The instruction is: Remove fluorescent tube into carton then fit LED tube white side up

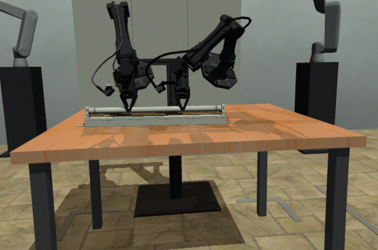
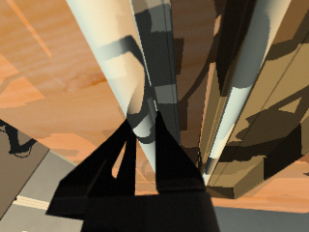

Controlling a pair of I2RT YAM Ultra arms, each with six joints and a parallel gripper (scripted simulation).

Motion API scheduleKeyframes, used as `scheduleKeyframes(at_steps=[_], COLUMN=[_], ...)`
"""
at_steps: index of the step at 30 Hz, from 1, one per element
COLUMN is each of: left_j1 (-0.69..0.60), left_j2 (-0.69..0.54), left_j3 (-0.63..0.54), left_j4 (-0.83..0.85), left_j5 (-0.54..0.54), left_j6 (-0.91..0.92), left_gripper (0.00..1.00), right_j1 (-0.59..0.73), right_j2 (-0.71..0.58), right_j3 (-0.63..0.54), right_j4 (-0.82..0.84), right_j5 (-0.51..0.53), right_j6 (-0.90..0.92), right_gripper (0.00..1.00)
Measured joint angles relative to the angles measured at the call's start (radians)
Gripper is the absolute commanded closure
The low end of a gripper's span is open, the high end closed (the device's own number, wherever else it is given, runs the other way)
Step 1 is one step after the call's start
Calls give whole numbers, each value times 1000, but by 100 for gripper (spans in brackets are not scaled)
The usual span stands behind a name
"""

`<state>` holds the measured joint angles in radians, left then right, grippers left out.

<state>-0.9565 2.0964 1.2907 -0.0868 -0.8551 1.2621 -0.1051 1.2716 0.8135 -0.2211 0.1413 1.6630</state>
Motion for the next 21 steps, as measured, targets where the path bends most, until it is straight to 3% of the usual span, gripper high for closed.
scheduleKeyframes(at_steps=[9,10,21], left_j1=[-2,-2,-11], left_j2=[-2,-2,-1], left_j3=[-18,-18,-26], left_j4=[37,38,23], left_j5=[-8,-8,-1], left_j6=[17,17,17], left_gripper=[89,51,51], right_j1=[1,1,1], right_j2=[-8,-8,-10], right_j3=[-18,-19,-22], right_j4=[26,27,33], right_j5=[3,3,3], right_j6=[-2,-2,-2], right_gripper=[89,89,89])
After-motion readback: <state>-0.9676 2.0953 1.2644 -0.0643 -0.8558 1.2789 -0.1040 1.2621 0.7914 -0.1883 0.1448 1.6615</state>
